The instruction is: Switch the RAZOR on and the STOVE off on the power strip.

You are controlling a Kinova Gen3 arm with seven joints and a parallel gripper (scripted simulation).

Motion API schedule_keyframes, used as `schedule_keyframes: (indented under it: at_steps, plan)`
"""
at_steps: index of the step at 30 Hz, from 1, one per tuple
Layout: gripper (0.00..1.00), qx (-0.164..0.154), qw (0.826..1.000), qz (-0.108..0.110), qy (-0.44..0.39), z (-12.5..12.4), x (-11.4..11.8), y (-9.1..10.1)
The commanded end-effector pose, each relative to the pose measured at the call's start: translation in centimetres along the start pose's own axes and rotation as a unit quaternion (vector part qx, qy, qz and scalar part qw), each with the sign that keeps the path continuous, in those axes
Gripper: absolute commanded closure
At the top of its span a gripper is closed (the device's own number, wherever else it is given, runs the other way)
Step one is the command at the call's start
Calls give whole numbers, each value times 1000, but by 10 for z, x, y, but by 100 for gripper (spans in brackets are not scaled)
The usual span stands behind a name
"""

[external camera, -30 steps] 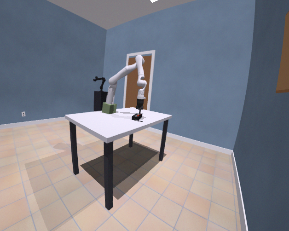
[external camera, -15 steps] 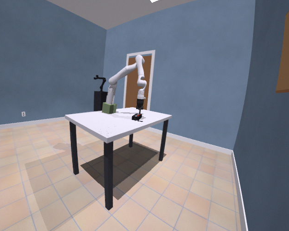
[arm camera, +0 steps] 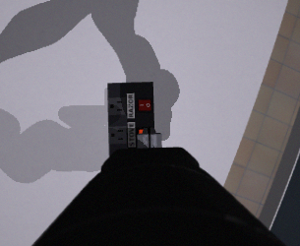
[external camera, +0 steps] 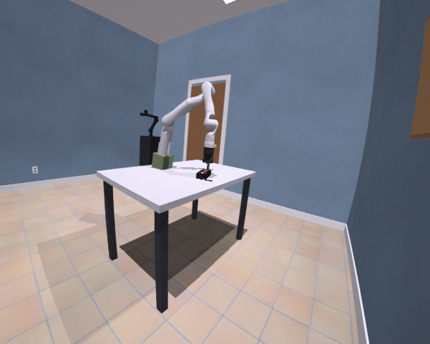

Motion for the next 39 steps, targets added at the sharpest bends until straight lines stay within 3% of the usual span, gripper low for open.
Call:
schedule_keyframes:
  at_steps: [1, 39]
  plan:
    - [100, 0, 1000, 1, 0, 0, 0, 0]
    - [100, 0, 1000, 1, 0, 0, 0, -7]
Point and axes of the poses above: the point where the finger pads meet when closed, its own y axis back along the fingers, its own x axis across the jaws, z = x × y, the point moved 5 cm from there along y, back along the fingers, and after that the axes turned 10 degrees about -y, right-handed, at the moved point
